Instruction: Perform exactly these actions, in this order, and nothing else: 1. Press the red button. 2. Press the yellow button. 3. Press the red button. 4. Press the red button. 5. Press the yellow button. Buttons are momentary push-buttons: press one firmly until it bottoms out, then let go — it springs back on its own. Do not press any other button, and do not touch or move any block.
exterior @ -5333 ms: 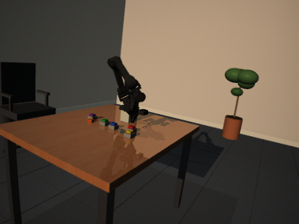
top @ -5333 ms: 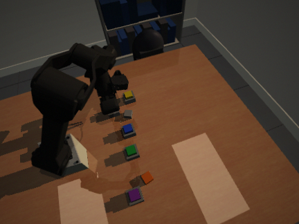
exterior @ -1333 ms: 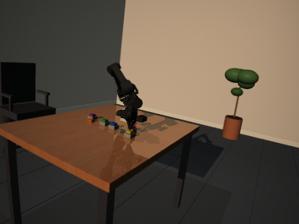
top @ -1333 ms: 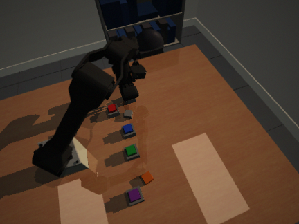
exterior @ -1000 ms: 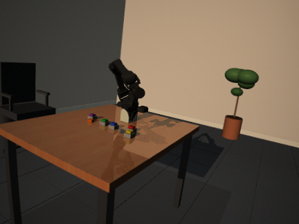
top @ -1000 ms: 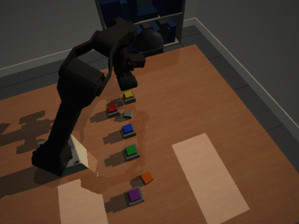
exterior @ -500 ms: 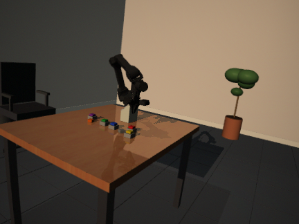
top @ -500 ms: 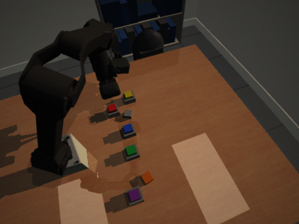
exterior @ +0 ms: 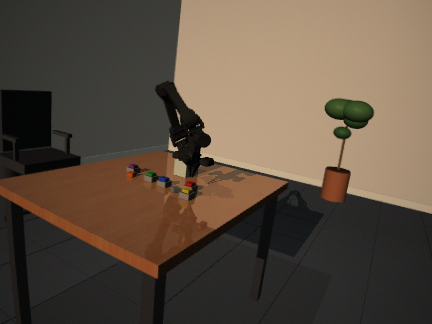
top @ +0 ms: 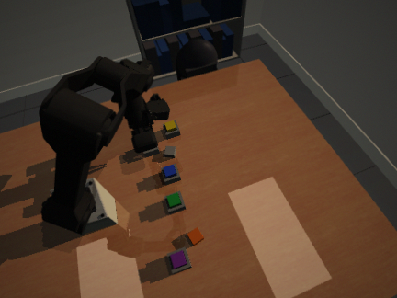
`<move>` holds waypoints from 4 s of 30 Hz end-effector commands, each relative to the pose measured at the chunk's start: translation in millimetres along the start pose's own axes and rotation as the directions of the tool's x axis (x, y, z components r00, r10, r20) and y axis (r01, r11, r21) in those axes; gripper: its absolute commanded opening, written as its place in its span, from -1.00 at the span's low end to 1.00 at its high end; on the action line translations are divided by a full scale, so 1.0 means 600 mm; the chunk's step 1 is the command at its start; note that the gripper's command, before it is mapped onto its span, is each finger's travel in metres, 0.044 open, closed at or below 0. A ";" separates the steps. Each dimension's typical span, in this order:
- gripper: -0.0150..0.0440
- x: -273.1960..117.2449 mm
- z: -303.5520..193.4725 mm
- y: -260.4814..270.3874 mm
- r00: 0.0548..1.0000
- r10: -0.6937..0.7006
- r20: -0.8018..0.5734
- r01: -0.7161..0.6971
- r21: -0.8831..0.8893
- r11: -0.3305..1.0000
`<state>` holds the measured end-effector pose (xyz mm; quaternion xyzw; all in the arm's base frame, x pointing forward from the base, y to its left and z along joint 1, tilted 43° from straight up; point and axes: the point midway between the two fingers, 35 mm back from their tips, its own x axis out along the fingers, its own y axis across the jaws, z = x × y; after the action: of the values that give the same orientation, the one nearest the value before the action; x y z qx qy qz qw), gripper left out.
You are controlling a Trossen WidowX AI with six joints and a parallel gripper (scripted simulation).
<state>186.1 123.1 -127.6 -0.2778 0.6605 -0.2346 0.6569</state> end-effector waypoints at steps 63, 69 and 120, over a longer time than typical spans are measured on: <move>-0.42 0.038 0.005 0.003 1.000 0.008 0.013 -0.008 0.000 1.000; -0.42 0.054 0.005 0.003 1.000 0.007 0.013 -0.007 0.000 1.000; -0.42 -0.109 0.146 0.074 1.000 0.012 0.016 -0.012 0.002 1.000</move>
<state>263.0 203.1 -108.7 -0.2675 0.6559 -0.2298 0.6674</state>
